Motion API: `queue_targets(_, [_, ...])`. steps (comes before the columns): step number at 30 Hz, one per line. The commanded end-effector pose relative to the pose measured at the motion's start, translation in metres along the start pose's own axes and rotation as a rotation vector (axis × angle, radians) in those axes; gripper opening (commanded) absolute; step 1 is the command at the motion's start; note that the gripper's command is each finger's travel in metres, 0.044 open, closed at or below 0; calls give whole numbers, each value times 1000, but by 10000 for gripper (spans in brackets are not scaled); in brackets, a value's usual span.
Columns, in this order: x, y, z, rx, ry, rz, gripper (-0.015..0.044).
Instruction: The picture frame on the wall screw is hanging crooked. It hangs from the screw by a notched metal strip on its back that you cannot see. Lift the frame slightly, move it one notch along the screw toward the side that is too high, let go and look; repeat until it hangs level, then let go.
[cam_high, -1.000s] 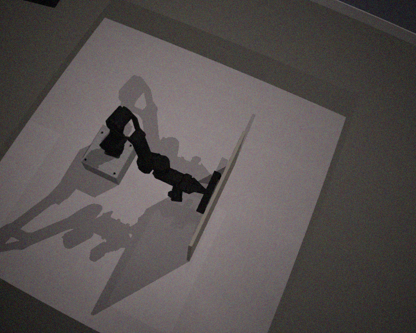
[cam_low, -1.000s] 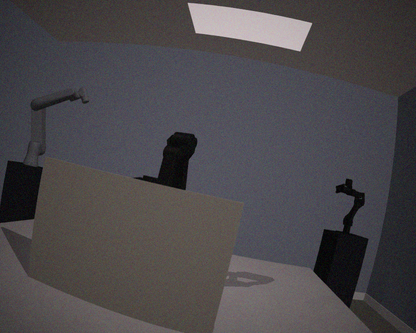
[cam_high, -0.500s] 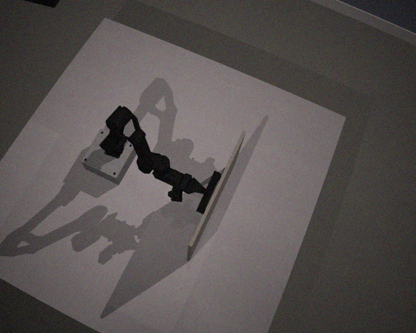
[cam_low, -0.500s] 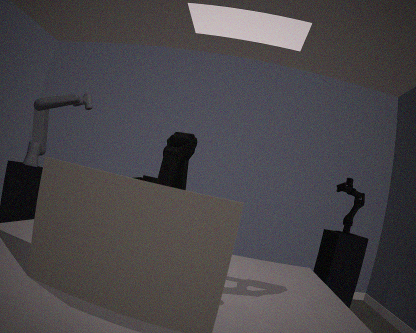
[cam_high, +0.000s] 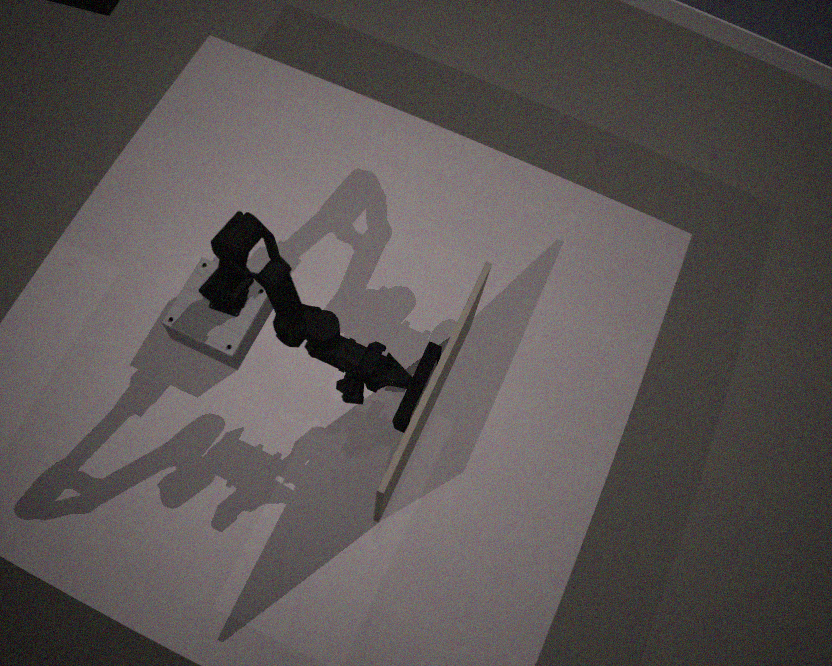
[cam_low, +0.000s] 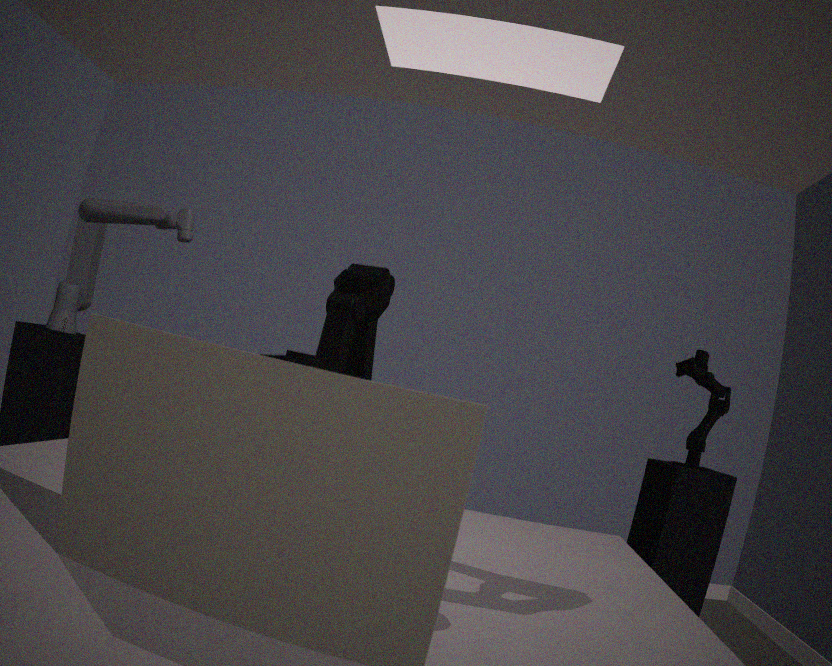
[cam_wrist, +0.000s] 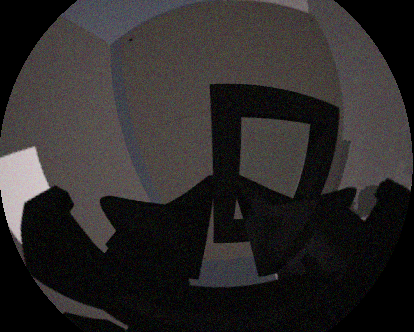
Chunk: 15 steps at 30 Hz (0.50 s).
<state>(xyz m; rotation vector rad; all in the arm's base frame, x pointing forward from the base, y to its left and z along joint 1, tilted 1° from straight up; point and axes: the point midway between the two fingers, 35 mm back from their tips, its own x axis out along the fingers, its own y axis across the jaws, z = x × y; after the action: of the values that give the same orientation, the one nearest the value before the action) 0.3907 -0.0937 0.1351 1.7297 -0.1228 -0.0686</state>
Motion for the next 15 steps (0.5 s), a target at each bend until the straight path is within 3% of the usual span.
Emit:
queue_targets(1, [0,0,0,-21,-1,-2,0])
queue_targets(15, [0,1,0,-95,-1,-2,0])
